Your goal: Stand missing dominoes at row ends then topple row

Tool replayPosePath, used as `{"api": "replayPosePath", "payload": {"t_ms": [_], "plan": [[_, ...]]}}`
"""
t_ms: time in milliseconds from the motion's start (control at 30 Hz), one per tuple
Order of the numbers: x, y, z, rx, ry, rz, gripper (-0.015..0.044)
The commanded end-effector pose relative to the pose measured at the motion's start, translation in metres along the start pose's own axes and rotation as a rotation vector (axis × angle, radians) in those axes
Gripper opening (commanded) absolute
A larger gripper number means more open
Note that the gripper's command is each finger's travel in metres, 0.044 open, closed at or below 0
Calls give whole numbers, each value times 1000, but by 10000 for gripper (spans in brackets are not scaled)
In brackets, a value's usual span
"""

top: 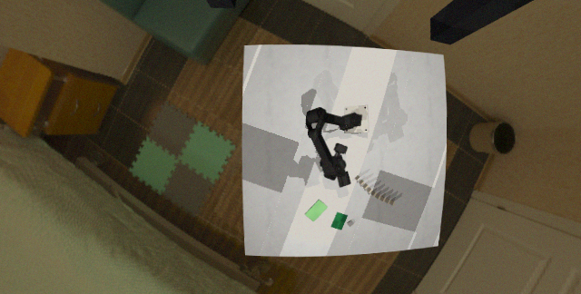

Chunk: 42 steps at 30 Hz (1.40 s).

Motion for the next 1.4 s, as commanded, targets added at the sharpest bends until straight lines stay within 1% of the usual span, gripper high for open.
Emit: {"api": "replayPosePath", "payload": {"t_ms": [0, 200, 433, 500, 967, 1167, 1367], "plan": [[-2, -3, -3, -80, -3, -9, 440], [-7, -3, -3, -80, -1, -8, 440], [-57, -2, -4, -81, -1, -10, 440], [-65, -3, -5, -81, -4, -10, 440], [-81, -4, -7, -81, -5, -11, 440], [-82, -4, -7, -81, -5, -11, 440], [-82, -4, -7, -81, -5, -11, 282]]}}
Point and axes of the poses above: the point midway between the two fingers, 35 mm back from their tips, its own x axis back along the fingers, its own y axis across the jaws, z = x × y, the point moved 8 cm from there along x, back along the fingers, and after that the axes turned 1 degree about x, right-handed, at the moved point
